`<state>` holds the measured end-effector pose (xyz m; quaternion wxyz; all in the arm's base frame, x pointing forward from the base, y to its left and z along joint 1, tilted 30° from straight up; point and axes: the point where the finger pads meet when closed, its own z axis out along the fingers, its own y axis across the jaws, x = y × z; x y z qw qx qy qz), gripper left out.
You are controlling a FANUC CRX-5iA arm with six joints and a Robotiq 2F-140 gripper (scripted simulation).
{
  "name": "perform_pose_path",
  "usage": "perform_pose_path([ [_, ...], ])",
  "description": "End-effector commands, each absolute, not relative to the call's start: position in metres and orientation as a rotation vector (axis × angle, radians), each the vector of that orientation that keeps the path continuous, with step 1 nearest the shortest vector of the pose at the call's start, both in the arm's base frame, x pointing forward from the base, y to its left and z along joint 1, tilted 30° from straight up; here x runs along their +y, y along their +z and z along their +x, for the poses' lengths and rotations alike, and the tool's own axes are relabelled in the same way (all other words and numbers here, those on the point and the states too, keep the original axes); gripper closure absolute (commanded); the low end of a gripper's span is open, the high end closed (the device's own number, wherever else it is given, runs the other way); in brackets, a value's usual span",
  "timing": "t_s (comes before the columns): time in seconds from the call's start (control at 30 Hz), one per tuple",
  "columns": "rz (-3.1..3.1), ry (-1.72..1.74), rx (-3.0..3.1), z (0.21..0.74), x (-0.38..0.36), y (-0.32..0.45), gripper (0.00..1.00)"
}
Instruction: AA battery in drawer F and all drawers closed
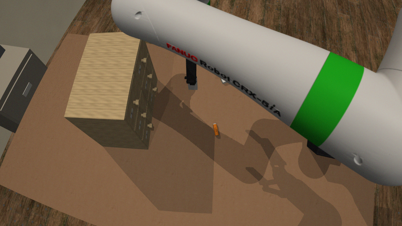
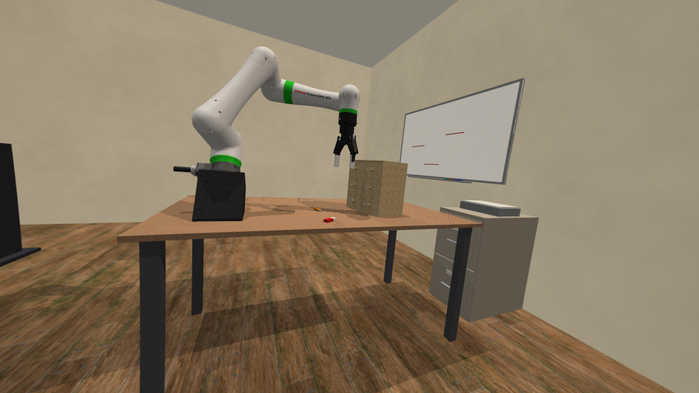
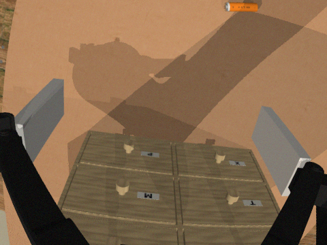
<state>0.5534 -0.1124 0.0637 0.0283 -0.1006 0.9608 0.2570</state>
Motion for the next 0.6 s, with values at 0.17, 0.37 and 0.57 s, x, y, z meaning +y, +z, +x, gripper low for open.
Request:
perform_pose_path([
  [0.17,-0.309,0.793,2.965,0.5536,-0.1127,0.0638,0.00],
  [0.37,-0.303,0.792,2.953,0.5546,-0.1119,0.0630,0.00],
  [0.57,-0.282,0.788,2.913,0.5582,-0.1095,0.0603,0.00],
])
